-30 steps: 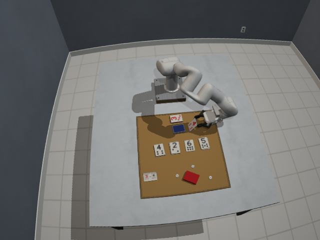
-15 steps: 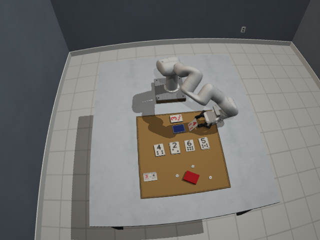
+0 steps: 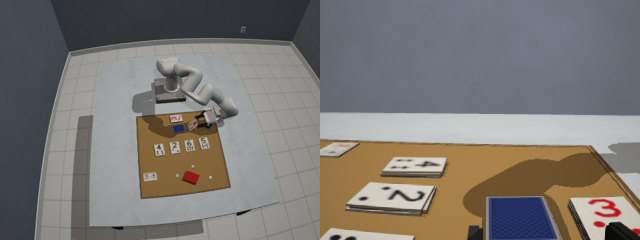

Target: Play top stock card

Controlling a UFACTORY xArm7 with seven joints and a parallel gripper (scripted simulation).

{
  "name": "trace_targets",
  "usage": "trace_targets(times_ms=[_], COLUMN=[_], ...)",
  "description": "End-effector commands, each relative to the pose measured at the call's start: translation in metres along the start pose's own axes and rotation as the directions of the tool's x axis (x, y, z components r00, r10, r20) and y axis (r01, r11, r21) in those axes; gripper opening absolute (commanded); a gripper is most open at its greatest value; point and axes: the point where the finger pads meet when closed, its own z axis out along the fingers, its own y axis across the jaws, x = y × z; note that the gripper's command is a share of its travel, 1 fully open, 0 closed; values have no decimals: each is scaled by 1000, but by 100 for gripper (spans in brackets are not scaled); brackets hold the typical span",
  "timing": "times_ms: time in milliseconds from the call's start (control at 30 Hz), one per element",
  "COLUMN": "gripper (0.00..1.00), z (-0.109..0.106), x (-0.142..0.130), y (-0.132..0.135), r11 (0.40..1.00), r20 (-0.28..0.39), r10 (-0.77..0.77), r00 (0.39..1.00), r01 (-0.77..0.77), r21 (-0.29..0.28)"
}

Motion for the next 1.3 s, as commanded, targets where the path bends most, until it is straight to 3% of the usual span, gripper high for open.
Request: trace_targets(times_ms=[0, 567, 1267], gripper=[74, 74, 74], z=[-1, -2, -4], x=[1, 1, 0], y=[-1, -1, -1], r11=[1000, 1000, 1000], r20=[3, 56, 257], r10=[3, 3, 3], r00=[1000, 998, 966], r01=[-3, -3, -2], r21=[0, 0, -3])
